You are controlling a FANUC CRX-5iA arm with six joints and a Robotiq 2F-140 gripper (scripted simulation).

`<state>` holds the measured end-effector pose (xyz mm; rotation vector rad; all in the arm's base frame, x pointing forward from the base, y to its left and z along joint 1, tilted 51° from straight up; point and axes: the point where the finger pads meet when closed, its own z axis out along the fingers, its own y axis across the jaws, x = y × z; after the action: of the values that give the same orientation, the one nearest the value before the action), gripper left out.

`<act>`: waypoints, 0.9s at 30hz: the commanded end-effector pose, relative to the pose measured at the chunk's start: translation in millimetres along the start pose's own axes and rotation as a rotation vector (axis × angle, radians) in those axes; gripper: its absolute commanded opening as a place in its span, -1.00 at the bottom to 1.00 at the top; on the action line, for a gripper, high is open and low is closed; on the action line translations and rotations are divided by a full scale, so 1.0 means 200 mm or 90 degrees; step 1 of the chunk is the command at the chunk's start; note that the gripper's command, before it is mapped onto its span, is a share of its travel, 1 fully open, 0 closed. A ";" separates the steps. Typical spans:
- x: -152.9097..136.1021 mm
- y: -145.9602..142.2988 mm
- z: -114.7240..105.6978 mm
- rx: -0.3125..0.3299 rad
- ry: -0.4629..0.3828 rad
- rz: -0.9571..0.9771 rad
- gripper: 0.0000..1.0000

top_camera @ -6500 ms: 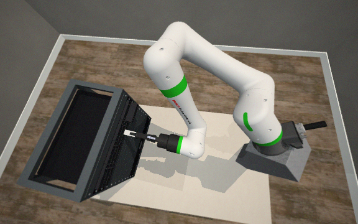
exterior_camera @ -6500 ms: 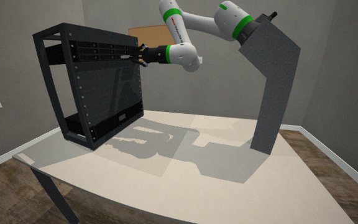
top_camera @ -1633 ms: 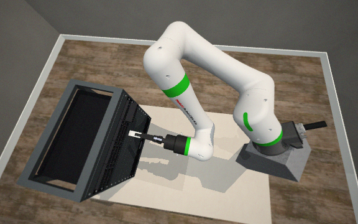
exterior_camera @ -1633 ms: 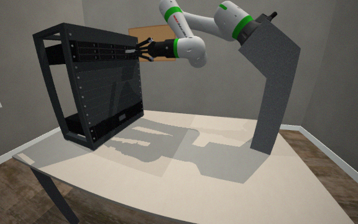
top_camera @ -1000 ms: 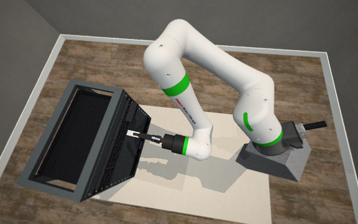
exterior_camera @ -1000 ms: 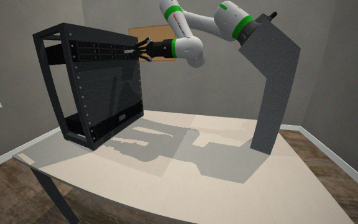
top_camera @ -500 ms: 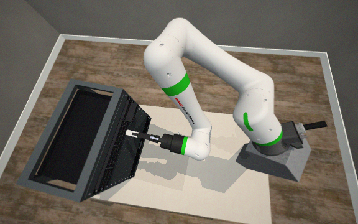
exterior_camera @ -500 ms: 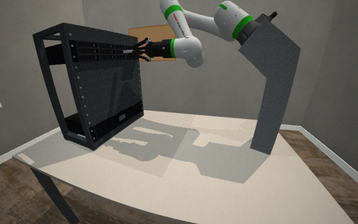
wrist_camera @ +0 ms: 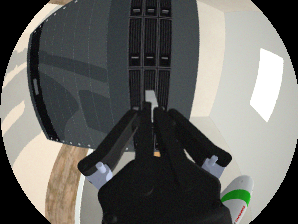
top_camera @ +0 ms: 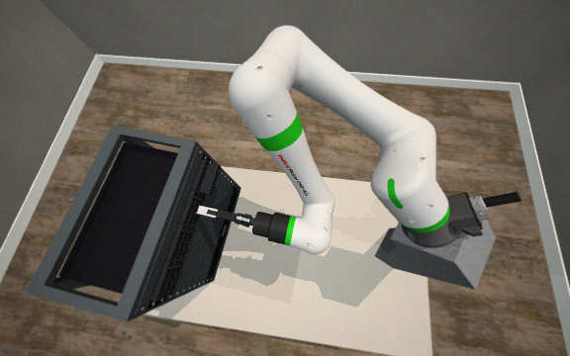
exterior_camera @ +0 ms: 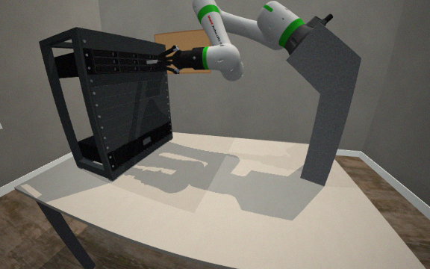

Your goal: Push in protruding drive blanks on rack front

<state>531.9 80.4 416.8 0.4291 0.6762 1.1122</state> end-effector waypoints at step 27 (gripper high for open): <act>0.00 0.00 0.03 -0.001 0.000 0.000 -0.80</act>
<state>535.1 80.4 420.3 0.4291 0.6762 1.1122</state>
